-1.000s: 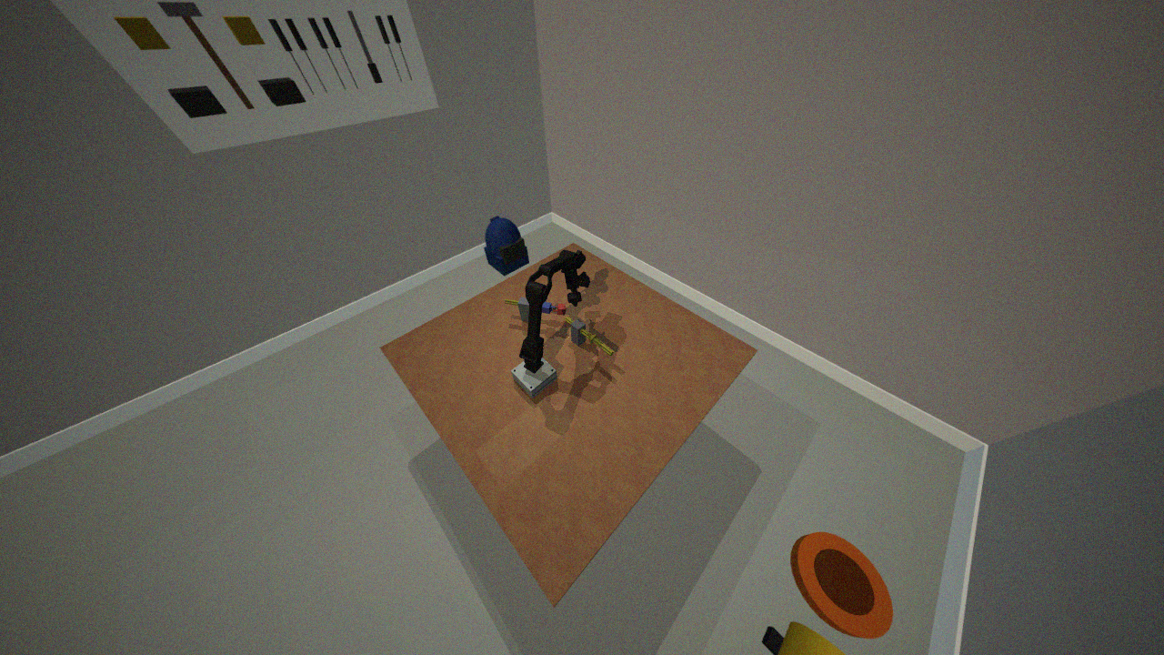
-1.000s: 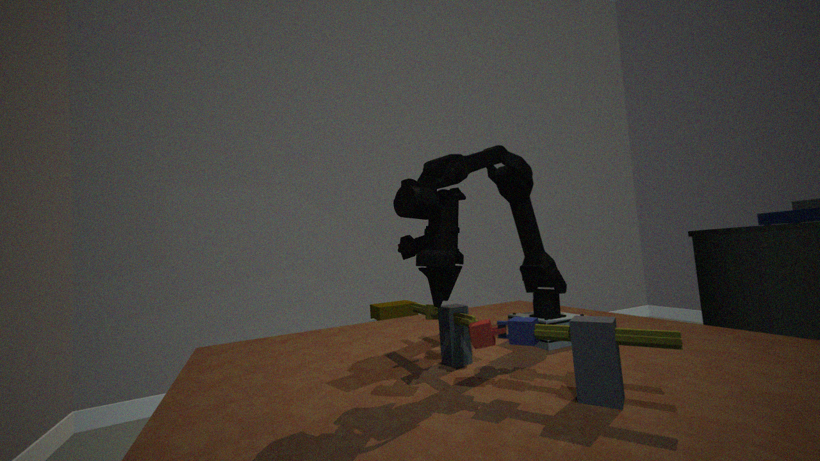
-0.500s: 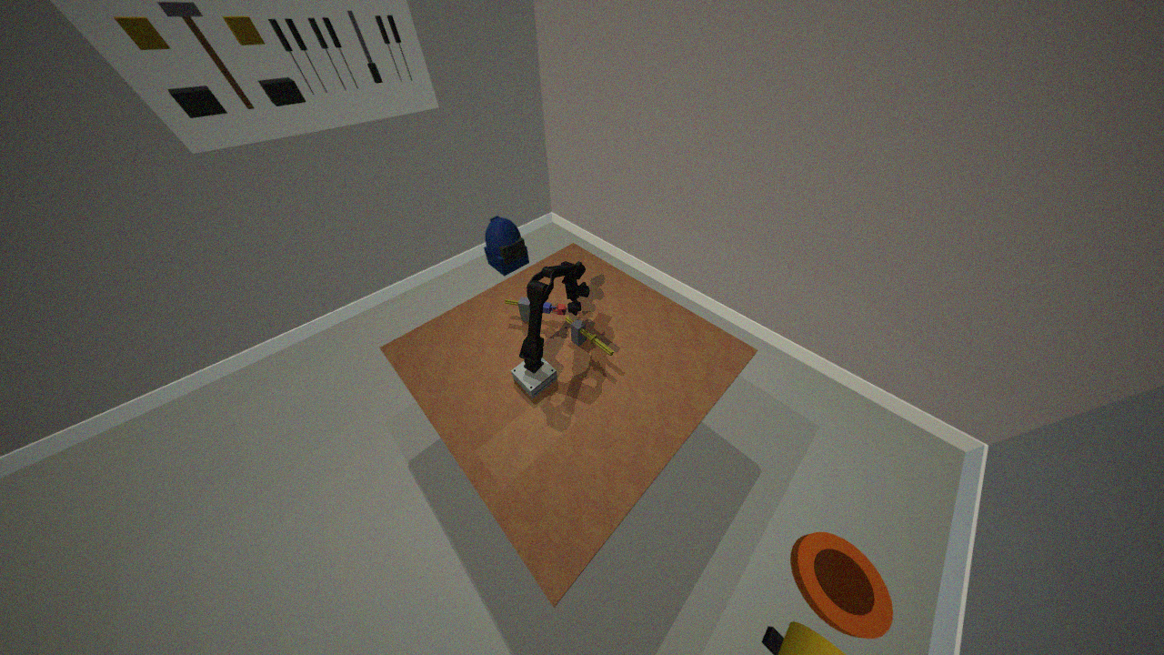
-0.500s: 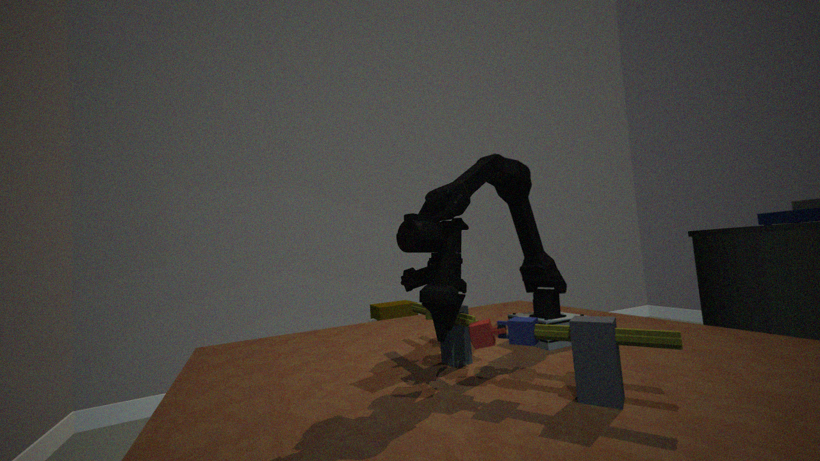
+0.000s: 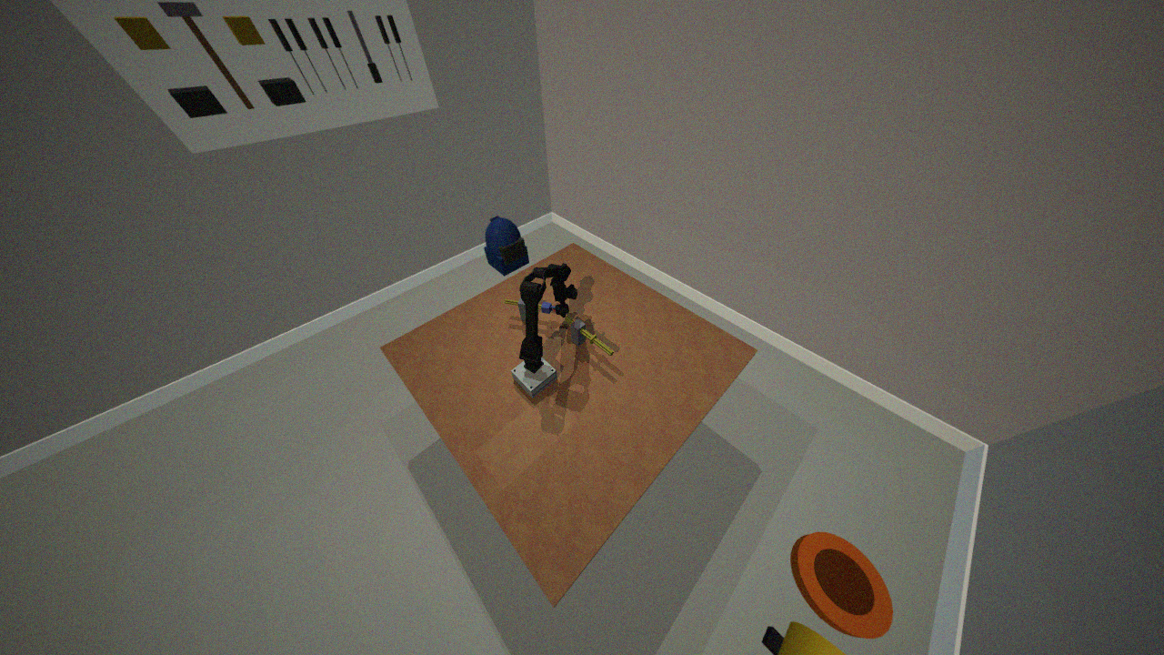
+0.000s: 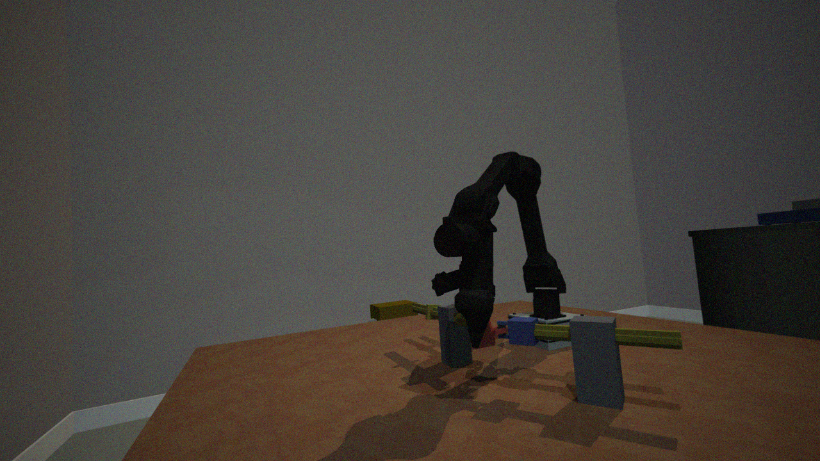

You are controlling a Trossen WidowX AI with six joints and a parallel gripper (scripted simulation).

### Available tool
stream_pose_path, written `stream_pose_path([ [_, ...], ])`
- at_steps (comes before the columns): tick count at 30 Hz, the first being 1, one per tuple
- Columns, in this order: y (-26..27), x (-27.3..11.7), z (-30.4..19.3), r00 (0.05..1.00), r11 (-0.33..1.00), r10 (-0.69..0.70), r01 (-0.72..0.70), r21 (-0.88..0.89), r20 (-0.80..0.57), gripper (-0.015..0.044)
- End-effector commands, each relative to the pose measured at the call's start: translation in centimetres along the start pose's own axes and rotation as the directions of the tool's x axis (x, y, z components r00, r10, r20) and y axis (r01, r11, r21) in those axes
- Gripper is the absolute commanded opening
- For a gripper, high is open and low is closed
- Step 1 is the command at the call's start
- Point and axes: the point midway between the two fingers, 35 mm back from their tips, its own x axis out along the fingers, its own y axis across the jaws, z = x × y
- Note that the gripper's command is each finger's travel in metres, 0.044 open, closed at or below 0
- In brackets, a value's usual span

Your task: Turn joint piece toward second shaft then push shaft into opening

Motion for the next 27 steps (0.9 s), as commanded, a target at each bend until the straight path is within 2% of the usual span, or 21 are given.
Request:
stream_pose_path([
  [1, -0.1, -0.3, -1.0, 1.0, 1.0, 0.008, -0.008, 0.009, 0.007, 0.044],
  [23, -0.1, 2.5, -1.0, 1.0, 1.0, 0.008, -0.008, 0.009, 0.007, 0.044],
  [27, -0.1, 2.5, -1.0, 1.0, 1.0, 0.008, -0.008, 0.009, 0.007, 0.0335],
])
